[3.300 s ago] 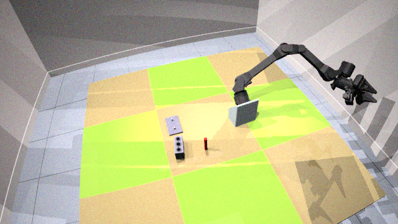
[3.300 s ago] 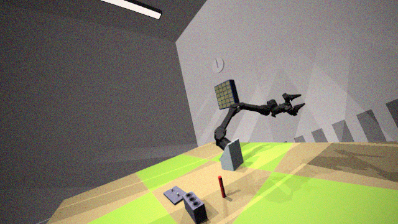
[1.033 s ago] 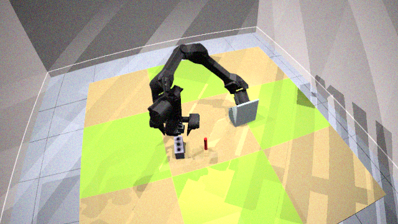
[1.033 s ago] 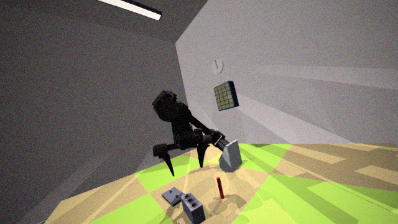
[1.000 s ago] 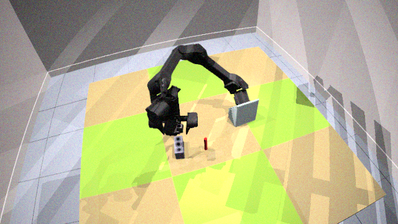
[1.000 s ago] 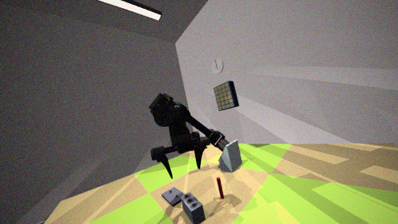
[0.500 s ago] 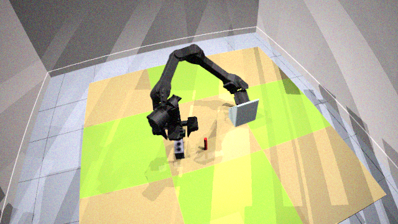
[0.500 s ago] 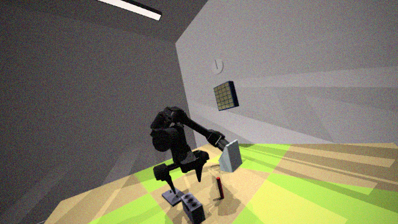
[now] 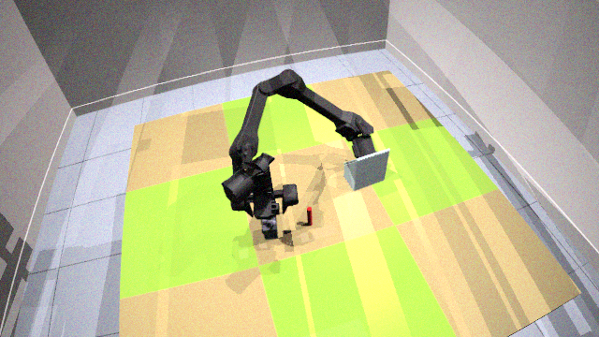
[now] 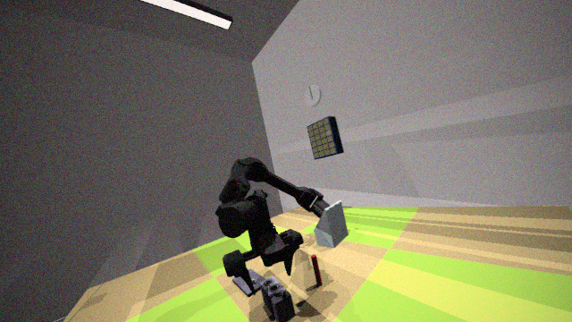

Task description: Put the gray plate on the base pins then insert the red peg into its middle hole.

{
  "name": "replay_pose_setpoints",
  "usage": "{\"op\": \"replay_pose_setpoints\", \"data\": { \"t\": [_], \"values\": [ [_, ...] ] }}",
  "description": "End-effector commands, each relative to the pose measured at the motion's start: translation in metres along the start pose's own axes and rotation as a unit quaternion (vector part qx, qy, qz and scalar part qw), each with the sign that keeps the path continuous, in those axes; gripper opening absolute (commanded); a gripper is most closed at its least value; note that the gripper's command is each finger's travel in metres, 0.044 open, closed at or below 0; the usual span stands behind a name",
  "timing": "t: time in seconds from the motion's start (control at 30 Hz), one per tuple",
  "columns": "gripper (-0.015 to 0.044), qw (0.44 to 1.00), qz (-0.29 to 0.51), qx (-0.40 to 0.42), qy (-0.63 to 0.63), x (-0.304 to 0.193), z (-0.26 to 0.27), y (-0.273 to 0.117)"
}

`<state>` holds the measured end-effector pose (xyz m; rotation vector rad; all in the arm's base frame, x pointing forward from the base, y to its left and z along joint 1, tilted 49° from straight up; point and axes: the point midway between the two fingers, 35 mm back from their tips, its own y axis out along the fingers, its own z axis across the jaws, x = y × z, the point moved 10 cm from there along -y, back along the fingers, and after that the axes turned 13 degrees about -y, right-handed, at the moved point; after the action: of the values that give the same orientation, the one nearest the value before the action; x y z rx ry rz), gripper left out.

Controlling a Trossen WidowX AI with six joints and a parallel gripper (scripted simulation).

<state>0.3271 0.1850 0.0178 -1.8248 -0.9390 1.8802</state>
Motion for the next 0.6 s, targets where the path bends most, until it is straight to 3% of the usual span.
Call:
{"op": "replay_pose_setpoints", "data": {
  "t": [0.0, 0.57],
  "values": [
    [0.044, 1.0, 0.003, 0.001, -0.005, 0.001, 0.001, 0.008],
    [0.044, 1.0, 0.004, 0.001, -0.005, 0.001, 0.0, 0.036]
  ]
}}
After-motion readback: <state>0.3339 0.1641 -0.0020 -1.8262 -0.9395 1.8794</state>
